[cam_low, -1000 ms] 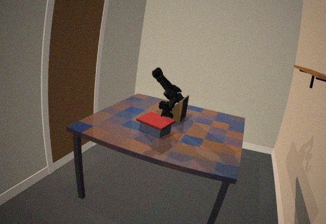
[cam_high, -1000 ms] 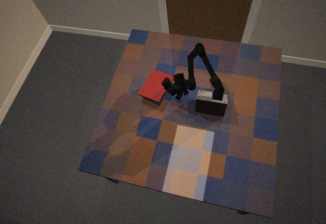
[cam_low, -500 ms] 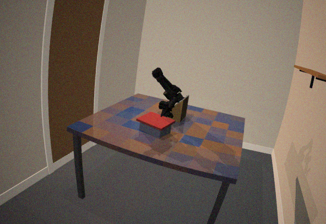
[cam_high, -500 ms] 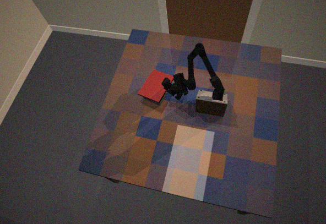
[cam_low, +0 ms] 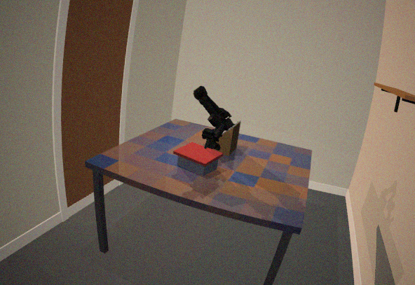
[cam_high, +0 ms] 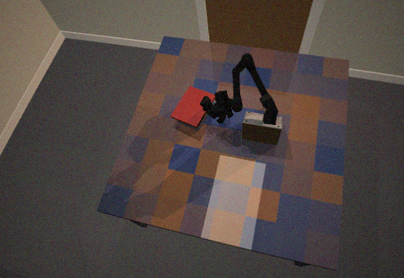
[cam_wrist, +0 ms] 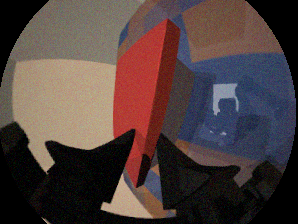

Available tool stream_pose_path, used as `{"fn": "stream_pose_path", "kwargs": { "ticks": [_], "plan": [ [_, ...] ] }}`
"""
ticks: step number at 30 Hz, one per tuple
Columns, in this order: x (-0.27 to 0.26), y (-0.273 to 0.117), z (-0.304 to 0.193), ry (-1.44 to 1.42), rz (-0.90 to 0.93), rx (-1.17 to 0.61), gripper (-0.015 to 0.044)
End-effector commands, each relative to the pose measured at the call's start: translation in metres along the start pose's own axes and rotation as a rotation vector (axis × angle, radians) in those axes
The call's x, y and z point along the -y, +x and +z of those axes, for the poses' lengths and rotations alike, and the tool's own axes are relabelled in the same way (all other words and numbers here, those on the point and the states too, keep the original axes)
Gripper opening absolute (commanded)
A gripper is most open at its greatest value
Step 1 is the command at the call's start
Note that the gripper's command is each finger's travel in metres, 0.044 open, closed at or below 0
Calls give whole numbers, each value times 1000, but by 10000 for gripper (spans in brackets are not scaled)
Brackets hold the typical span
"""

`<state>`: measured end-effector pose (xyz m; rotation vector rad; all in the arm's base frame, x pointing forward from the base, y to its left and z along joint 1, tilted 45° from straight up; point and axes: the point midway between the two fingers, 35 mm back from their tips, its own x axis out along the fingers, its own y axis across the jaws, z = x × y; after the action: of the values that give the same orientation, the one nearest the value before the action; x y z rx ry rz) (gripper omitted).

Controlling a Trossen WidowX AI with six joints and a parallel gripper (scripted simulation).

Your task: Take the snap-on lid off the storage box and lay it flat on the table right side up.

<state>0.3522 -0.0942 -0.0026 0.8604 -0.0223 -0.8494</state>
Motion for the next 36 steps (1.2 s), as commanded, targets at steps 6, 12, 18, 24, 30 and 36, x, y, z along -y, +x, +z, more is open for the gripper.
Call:
{"fn": "stream_pose_path", "kwargs": {
  "ticks": [6, 12, 18, 24, 30, 36],
  "plan": [
    [0, 1, 0, -4, -1, -1, 0],
    [-1, 1, 0, -4, -1, -1, 0],
    [-1, 1, 0, -1, 1, -2, 0],
    [-7, -4, 0, -2, 3, -4, 0],
    [-14, -8, 0, -2, 3, -4, 0],
    [-21, -12, 0, -2, 3, -4, 0]
  ]
}}
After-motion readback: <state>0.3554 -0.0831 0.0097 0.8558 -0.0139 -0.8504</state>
